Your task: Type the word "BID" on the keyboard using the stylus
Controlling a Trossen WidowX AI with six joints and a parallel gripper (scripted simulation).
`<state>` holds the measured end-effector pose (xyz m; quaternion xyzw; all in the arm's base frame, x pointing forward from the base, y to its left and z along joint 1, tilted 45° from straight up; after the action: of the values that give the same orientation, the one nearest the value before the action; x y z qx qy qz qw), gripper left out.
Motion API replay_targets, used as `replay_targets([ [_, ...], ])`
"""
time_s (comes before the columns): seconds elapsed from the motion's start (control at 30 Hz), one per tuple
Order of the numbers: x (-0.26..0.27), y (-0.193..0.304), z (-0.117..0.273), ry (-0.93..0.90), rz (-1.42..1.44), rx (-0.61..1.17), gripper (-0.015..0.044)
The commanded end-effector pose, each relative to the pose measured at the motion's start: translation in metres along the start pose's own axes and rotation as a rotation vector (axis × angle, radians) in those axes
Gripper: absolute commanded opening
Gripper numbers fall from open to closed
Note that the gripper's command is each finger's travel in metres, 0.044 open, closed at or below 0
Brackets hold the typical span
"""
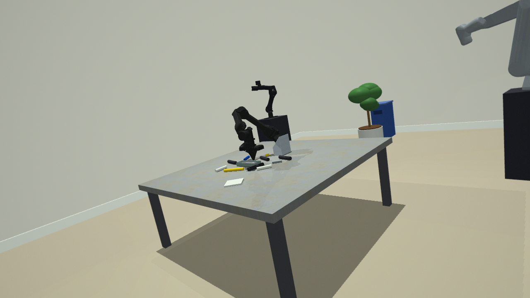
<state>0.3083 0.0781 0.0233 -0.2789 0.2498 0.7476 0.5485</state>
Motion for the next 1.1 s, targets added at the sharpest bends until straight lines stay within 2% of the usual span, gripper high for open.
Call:
replay_targets([
  [0.0,-0.034,0.003,0.001,0.006,-0.009,-0.002,0.0000],
  [0.1,-0.056,0.008,0.001,0.009,-0.009,-0.001,0.0000],
  [0.43,-0.059,0.008,0.001,0.008,-0.009,-0.001,0.0000],
  [0.63,-0.116,0.017,0.001,0.012,-0.009,-0.001,0.0000],
  [0.97,-0.115,0.018,0.001,0.012,-0.009,-0.001,0.0000],
  [1.07,-0.093,0.036,0.001,0.010,-0.008,0.000,0.0000],
])
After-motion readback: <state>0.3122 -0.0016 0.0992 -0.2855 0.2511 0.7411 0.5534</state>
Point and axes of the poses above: the point midway between the two fingers, 35 mm back from their tips, its own z axis back along the fingers, its own x axis across the jaws, y = z × x, the point moved 5 cm from there along z, back along the fingers, and after that the axes turned 8 degrees about z, right-handed, at the moved point
